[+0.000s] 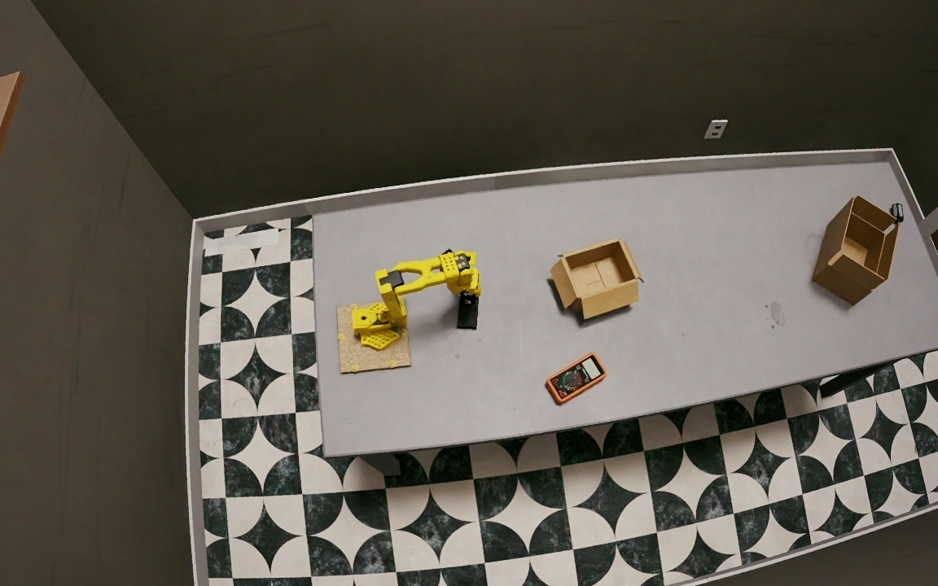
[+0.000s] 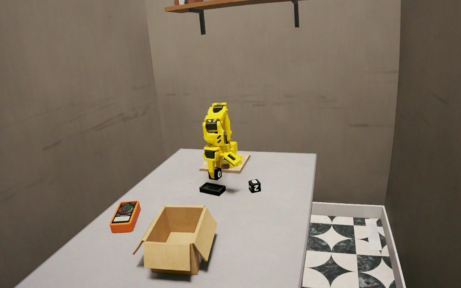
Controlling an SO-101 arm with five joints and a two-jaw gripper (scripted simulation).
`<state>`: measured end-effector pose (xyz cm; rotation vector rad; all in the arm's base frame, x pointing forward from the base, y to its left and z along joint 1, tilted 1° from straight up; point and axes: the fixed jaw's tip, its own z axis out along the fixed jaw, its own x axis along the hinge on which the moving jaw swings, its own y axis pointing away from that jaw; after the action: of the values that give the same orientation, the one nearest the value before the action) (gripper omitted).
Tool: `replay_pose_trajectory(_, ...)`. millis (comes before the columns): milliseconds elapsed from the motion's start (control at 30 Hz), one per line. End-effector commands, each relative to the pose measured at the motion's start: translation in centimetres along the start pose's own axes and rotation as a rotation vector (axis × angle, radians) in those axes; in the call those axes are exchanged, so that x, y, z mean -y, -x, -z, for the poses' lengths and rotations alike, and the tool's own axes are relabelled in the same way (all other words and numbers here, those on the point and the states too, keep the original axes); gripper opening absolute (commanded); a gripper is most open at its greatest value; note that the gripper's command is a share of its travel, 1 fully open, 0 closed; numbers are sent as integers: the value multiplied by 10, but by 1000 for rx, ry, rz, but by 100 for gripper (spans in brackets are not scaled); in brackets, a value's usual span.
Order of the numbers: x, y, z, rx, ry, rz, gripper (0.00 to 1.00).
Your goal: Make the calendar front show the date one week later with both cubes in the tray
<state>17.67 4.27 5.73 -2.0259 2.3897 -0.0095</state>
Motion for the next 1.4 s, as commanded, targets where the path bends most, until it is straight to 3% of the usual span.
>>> replay_pose_trajectory(0, -1, 2, -1, -2, 9, -2, 0)
replay_pose_trajectory(1367, -3, 1, -18, -2, 9, -2, 0)
